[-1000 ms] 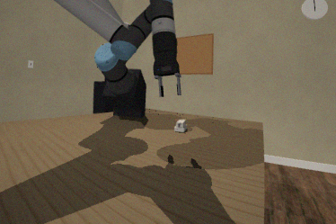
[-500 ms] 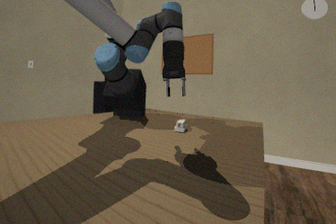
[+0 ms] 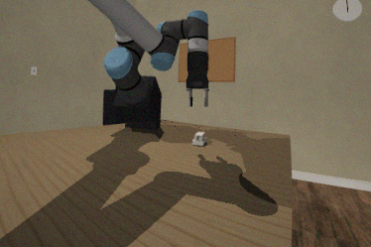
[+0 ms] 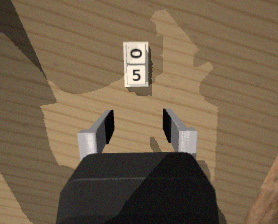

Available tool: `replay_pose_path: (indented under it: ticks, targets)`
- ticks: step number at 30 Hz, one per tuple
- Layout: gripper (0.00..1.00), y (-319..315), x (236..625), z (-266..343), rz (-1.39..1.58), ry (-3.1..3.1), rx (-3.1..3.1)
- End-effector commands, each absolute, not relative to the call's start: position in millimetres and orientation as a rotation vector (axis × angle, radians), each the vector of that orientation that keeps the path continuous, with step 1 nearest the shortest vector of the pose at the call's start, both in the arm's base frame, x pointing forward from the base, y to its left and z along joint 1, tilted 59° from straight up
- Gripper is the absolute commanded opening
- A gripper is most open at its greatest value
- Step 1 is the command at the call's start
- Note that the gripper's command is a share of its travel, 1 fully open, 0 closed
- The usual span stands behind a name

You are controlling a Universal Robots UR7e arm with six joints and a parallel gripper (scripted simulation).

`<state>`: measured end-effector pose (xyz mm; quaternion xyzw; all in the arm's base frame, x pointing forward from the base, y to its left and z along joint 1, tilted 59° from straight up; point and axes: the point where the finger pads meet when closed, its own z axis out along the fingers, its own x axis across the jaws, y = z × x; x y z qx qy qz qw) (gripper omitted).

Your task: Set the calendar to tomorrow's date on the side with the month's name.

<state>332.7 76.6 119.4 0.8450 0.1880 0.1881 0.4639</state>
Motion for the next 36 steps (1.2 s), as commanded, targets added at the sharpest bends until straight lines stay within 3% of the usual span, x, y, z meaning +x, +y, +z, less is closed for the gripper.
replay_pose_path:
  ticks: [1, 36]
  targets:
    - [1.00, 85.4, 332.1, 105.0, 0.446, 0.449, 2.084]
    - [1.00, 97.0, 328.6, 83.7, 0.428, 0.438, 2.092]
